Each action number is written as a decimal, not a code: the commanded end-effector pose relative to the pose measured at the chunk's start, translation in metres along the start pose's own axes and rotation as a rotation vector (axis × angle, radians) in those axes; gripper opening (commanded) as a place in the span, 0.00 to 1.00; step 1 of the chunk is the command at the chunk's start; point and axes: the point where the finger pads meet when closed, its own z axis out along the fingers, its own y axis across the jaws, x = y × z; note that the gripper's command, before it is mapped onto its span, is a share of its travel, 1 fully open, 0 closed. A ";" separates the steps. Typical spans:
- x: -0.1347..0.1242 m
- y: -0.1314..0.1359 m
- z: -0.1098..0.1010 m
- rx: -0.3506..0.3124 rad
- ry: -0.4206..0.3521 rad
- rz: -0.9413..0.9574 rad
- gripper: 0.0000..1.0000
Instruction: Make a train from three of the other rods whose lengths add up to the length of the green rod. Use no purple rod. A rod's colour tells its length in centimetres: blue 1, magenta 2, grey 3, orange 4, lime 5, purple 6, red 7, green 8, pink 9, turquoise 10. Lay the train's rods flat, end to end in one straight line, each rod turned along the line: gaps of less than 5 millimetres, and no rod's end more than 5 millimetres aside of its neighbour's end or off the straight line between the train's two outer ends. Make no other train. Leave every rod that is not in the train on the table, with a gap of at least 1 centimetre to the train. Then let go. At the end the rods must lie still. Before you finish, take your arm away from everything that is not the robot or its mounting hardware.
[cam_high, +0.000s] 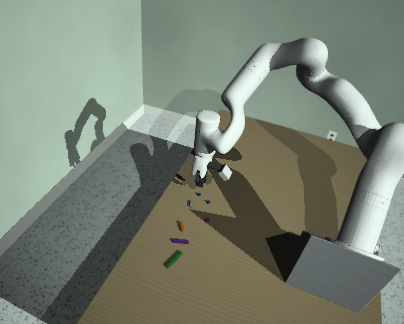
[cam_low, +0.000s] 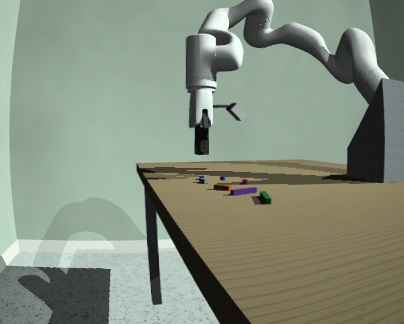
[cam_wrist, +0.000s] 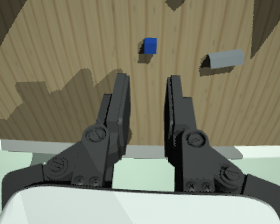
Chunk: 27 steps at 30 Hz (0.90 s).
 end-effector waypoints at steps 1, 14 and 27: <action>-0.001 0.000 0.000 0.000 -0.002 0.001 0.24; -0.001 0.000 0.006 0.000 -0.002 0.001 0.24; -0.001 0.000 0.021 0.000 -0.002 0.001 0.24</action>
